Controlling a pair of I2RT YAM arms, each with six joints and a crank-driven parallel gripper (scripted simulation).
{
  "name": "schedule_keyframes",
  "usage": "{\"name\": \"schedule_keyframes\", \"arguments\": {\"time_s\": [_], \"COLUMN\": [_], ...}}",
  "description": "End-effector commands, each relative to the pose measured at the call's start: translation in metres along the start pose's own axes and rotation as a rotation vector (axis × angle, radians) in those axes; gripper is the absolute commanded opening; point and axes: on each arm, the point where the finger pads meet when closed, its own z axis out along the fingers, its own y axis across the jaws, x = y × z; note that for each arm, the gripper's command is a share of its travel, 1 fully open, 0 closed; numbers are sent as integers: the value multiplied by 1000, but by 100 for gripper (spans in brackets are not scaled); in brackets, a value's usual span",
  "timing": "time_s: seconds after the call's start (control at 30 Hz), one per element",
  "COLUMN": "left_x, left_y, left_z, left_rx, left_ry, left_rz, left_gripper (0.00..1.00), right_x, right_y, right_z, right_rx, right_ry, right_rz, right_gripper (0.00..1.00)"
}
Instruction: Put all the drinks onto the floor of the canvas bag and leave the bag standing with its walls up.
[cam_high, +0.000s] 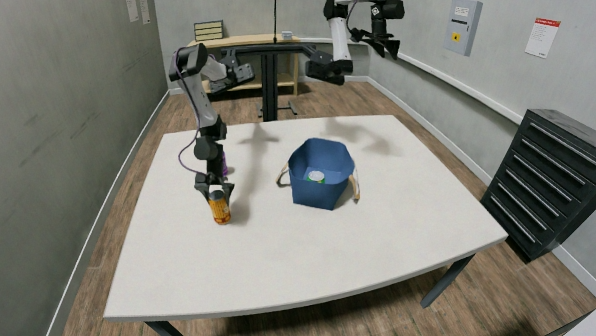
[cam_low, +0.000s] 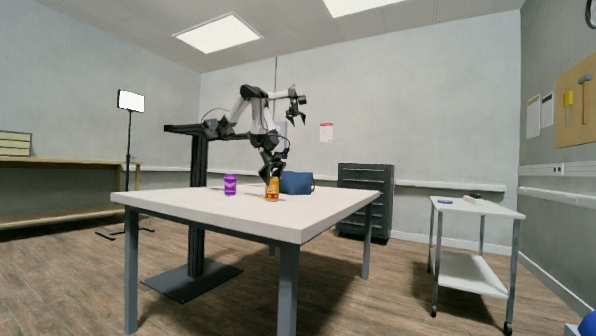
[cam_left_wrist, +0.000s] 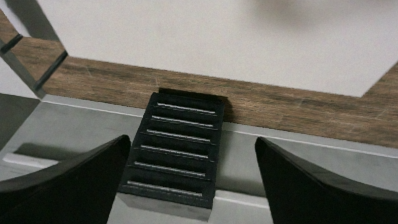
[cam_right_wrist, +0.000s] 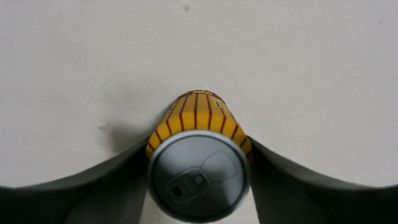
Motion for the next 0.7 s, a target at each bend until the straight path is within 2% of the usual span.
{"name": "schedule_keyframes", "arguments": {"time_s": [0.0, 0.67], "left_x": [0, 0], "left_y": [2, 2], "left_z": [-17, -17], "left_rx": [-46, -46], "left_ry": [15, 15], "left_rz": [-26, -26], "left_gripper": [100, 100], "right_x": [-43, -43], "right_y": [5, 5], "right_z": [3, 3], "right_rx": [-10, -10], "right_ry": [-119, -119], "right_rz": [14, 14], "right_gripper": [74, 74]}}
